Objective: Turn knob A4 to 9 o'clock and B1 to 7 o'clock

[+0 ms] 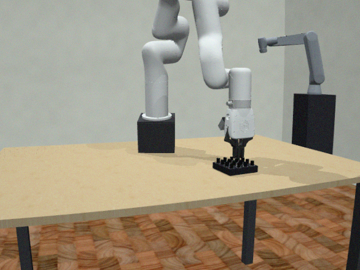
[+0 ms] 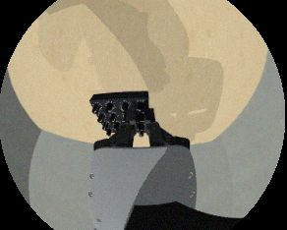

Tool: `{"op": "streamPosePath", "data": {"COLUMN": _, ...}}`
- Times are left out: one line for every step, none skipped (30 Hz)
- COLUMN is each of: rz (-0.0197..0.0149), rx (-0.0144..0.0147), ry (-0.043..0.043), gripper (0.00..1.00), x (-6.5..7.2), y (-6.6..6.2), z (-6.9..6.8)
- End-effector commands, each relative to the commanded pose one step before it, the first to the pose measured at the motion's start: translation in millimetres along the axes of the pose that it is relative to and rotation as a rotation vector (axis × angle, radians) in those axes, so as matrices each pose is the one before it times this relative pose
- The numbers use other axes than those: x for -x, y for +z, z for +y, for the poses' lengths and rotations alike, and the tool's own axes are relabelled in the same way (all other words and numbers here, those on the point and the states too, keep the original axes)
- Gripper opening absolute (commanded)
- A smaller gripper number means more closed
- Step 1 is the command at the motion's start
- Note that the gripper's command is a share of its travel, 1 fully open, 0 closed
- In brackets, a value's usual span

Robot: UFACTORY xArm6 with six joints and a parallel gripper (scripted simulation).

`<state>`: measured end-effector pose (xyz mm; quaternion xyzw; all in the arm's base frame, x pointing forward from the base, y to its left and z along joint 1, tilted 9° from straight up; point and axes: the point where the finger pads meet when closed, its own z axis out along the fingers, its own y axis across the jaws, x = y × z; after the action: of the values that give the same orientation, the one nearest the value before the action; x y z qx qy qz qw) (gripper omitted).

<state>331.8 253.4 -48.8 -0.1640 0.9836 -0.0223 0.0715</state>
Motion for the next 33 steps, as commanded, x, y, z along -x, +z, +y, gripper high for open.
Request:
{"op": "streamPosePath", "data": {"rz": -0.00290, "rx": 0.00110, "ry": 0.00009, "gripper": 0.08, "x": 1.26, "y": -0.87, "z": 0.42}}
{"op": "streamPosePath", "data": {"rz": 0.00000, "rx": 0.00000, "ry": 0.00000, "gripper": 0.19, "x": 0.00, "y": 0.00, "z": 0.00}}
{"op": "streamPosePath", "data": {"rz": 0.00000, "rx": 0.00000, "ry": 0.00000, "gripper": 0.19, "x": 0.00, "y": 0.00, "z": 0.00}}
{"op": "streamPosePath", "data": {"rz": 0.00000, "rx": 0.00000, "ry": 0.00000, "gripper": 0.19, "x": 0.00, "y": 0.00, "z": 0.00}}
{"op": "streamPosePath", "data": {"rz": 0.00000, "rx": 0.00000, "ry": 0.00000, "gripper": 0.19, "x": 0.00, "y": 0.00, "z": 0.00}}
{"op": "streamPosePath", "data": {"rz": 0.00000, "rx": 0.00000, "ry": 0.00000, "gripper": 0.19, "x": 0.00, "y": 0.00, "z": 0.00}}
{"op": "streamPosePath", "data": {"rz": 0.00000, "rx": 0.00000, "ry": 0.00000, "gripper": 0.19, "x": 0.00, "y": 0.00, "z": 0.00}}
{"op": "streamPosePath", "data": {"rz": 0.00000, "rx": 0.00000, "ry": 0.00000, "gripper": 0.19, "x": 0.00, "y": 0.00, "z": 0.00}}
{"op": "streamPosePath", "data": {"rz": 0.00000, "rx": 0.00000, "ry": 0.00000, "gripper": 0.19, "x": 0.00, "y": 0.00, "z": 0.00}}
{"op": "streamPosePath", "data": {"rz": 0.00000, "rx": 0.00000, "ry": 0.00000, "gripper": 0.19, "x": 0.00, "y": 0.00, "z": 0.00}}
{"op": "streamPosePath", "data": {"rz": 0.00000, "rx": 0.00000, "ry": 0.00000, "gripper": 0.19, "x": 0.00, "y": 0.00, "z": 0.00}}
{"op": "streamPosePath", "data": {"rz": 0.00000, "rx": 0.00000, "ry": 0.00000, "gripper": 0.19, "x": 0.00, "y": 0.00, "z": 0.00}}
{"op": "streamPosePath", "data": {"rz": 0.00000, "rx": 0.00000, "ry": 0.00000, "gripper": 0.19, "x": 0.00, "y": 0.00, "z": 0.00}}
{"op": "streamPosePath", "data": {"rz": 0.00000, "rx": 0.00000, "ry": 0.00000, "gripper": 0.19, "x": 0.00, "y": 0.00, "z": 0.00}}
{"op": "streamPosePath", "data": {"rz": 0.00000, "rx": 0.00000, "ry": 0.00000, "gripper": 0.19, "x": 0.00, "y": 0.00, "z": 0.00}}
{"op": "streamPosePath", "data": {"rz": 0.00000, "rx": 0.00000, "ry": 0.00000, "gripper": 0.19, "x": 0.00, "y": 0.00, "z": 0.00}}
{"op": "streamPosePath", "data": {"rz": 0.00000, "rx": 0.00000, "ry": 0.00000, "gripper": 0.19, "x": 0.00, "y": 0.00, "z": 0.00}}
{"op": "streamPosePath", "data": {"rz": 0.00000, "rx": 0.00000, "ry": 0.00000, "gripper": 0.19, "x": 0.00, "y": 0.00, "z": 0.00}}
{"op": "streamPosePath", "data": {"rz": 0.00000, "rx": 0.00000, "ry": 0.00000, "gripper": 0.19, "x": 0.00, "y": 0.00, "z": 0.00}}
{"op": "streamPosePath", "data": {"rz": 0.00000, "rx": 0.00000, "ry": 0.00000, "gripper": 0.19, "x": 0.00, "y": 0.00, "z": 0.00}}
{"op": "streamPosePath", "data": {"rz": 0.00000, "rx": 0.00000, "ry": 0.00000, "gripper": 0.19, "x": 0.00, "y": 0.00, "z": 0.00}}
{"op": "streamPosePath", "data": {"rz": 0.00000, "rx": 0.00000, "ry": 0.00000, "gripper": 0.19, "x": 0.00, "y": -0.02, "z": 0.00}}
{"op": "streamPosePath", "data": {"rz": 0.00000, "rx": 0.00000, "ry": 0.00000, "gripper": 0.19, "x": 0.00, "y": -0.13, "z": 0.00}}
{"op": "streamPosePath", "data": {"rz": -0.00001, "rx": -0.00001, "ry": 0.00000, "gripper": 0.19, "x": 0.01, "y": -0.33, "z": 0.00}}
{"op": "streamPosePath", "data": {"rz": 0.00000, "rx": 0.00000, "ry": 0.00000, "gripper": 0.19, "x": 0.00, "y": 0.00, "z": 0.00}}
{"op": "streamPosePath", "data": {"rz": 0.00000, "rx": 0.00000, "ry": 0.00000, "gripper": 0.19, "x": 0.00, "y": 0.00, "z": 0.00}}
{"op": "streamPosePath", "data": {"rz": -0.00001, "rx": -0.00001, "ry": 0.00000, "gripper": 0.19, "x": 0.01, "y": -0.59, "z": 0.00}}
{"op": "streamPosePath", "data": {"rz": -0.00001, "rx": -0.00001, "ry": 0.00000, "gripper": 0.19, "x": 0.01, "y": -0.88, "z": 0.00}}
{"op": "streamPosePath", "data": {"rz": 0.00000, "rx": 0.00001, "ry": 0.00000, "gripper": 0.19, "x": 0.00, "y": -1.18, "z": 0.00}}
{"op": "streamPosePath", "data": {"rz": 0.00002, "rx": 0.00004, "ry": 0.00000, "gripper": 0.19, "x": -0.01, "y": -1.48, "z": 0.01}}
{"op": "streamPosePath", "data": {"rz": -0.00003, "rx": -0.00004, "ry": 0.00001, "gripper": 0.19, "x": 0.02, "y": -1.84, "z": 0.00}}
{"op": "streamPosePath", "data": {"rz": 0.00001, "rx": 0.00003, "ry": 0.00000, "gripper": 0.19, "x": 0.00, "y": -2.08, "z": 0.01}}
{"op": "streamPosePath", "data": {"rz": -0.00003, "rx": -0.00002, "ry": 0.00000, "gripper": 0.19, "x": 0.02, "y": -2.36, "z": 0.00}}
